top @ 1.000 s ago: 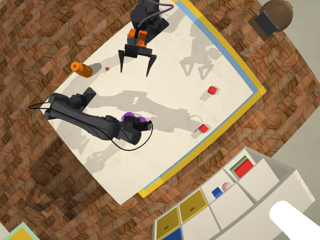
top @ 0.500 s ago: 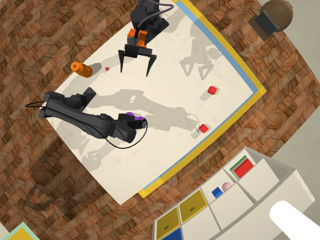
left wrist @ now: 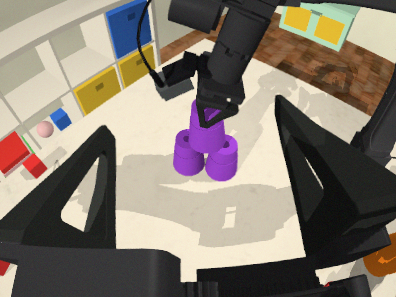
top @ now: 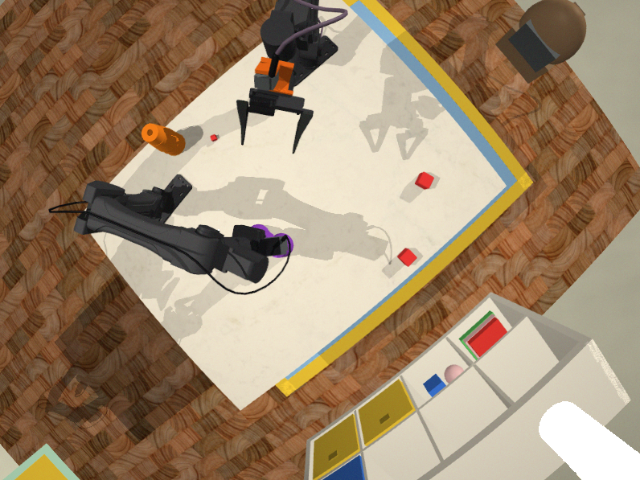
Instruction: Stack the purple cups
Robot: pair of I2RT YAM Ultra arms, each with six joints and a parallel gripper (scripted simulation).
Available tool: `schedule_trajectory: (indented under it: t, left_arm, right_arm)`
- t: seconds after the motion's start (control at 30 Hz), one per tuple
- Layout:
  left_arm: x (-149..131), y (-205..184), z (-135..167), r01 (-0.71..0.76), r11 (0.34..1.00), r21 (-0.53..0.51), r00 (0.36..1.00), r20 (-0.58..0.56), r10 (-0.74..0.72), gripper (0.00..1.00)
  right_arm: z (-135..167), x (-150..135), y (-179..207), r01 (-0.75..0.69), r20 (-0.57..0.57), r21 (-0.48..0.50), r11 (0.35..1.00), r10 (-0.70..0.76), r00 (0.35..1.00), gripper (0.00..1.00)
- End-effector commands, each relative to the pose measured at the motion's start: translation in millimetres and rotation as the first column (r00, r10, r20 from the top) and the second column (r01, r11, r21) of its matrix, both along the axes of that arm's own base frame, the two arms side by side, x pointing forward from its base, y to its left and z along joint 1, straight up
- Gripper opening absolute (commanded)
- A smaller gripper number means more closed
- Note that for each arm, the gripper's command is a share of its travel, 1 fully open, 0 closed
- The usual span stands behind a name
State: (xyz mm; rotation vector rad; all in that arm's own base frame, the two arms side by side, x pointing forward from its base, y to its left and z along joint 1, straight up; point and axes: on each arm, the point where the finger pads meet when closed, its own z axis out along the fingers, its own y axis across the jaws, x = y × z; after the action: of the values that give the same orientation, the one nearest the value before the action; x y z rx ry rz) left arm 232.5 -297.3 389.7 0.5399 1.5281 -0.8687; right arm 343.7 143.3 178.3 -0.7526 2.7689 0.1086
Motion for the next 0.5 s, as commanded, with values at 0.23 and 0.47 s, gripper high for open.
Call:
schedule_trajectory:
  t: [0.23, 0.47]
  left_arm:
    - [-4, 3, 4, -0.002, 1.000, 0.001, 1.000, 0.009, 0.002, 1.00]
    - [-4, 3, 4, -0.002, 1.000, 0.001, 1.000, 0.009, 0.002, 1.00]
  right_arm:
    - [18, 2, 6, -0.003, 0.069, 0.027, 1.000, 0.001, 0.998, 0.00]
    - [24, 6, 8, -0.002, 0.054, 0.018, 1.000, 0.001, 0.999, 0.00]
